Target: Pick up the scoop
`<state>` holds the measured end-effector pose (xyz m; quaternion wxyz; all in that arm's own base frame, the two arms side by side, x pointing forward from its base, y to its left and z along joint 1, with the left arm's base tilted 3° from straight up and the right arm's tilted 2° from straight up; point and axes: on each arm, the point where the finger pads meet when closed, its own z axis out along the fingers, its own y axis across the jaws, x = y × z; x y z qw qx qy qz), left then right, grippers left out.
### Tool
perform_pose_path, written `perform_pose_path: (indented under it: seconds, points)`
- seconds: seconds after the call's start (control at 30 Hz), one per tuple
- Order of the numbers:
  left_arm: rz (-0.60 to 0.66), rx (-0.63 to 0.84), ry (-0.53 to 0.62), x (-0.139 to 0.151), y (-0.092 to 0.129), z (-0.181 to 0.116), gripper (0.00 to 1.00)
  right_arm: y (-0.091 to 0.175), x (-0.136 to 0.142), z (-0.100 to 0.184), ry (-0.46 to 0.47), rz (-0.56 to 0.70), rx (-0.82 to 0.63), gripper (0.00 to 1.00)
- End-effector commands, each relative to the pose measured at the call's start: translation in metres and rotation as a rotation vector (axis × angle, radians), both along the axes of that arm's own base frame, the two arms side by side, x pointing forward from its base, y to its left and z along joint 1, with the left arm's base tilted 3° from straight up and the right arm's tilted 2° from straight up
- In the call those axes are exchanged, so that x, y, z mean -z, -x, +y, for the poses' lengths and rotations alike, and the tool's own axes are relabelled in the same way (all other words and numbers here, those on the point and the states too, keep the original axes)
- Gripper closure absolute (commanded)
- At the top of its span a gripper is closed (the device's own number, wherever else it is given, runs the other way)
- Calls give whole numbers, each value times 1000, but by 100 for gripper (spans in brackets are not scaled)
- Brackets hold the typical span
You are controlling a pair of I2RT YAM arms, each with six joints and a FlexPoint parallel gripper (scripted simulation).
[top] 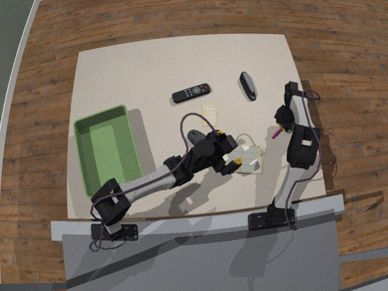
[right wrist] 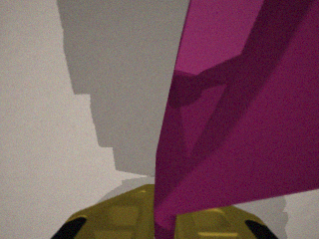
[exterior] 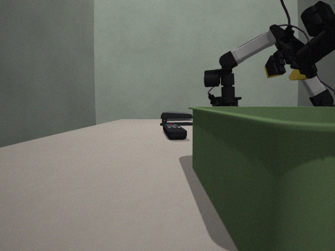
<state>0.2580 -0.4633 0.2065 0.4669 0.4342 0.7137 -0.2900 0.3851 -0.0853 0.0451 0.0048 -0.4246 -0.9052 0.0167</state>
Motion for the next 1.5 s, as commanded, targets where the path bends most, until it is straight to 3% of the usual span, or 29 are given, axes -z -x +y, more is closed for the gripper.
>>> perform_pose_path:
  seconds: [0.0,0.2,0.47,0.63,1.47]
  points:
    - [-55,-26,113,-42,-8,-4,0,-8,-40,2,12,-63,-23,100]
    - [-107,-27,205,-82,-11,-9,0,-5,-87,6,11,-64,-20,100]
    - [-113,-19,221,-95,-11,-11,0,-5,-109,6,7,-41,-20,100]
    - [-127,-16,229,-108,-11,-9,0,-3,-107,8,-3,-36,-20,100]
    - [-126,-16,229,-108,-11,-9,0,-2,-106,7,-1,-30,-20,100]
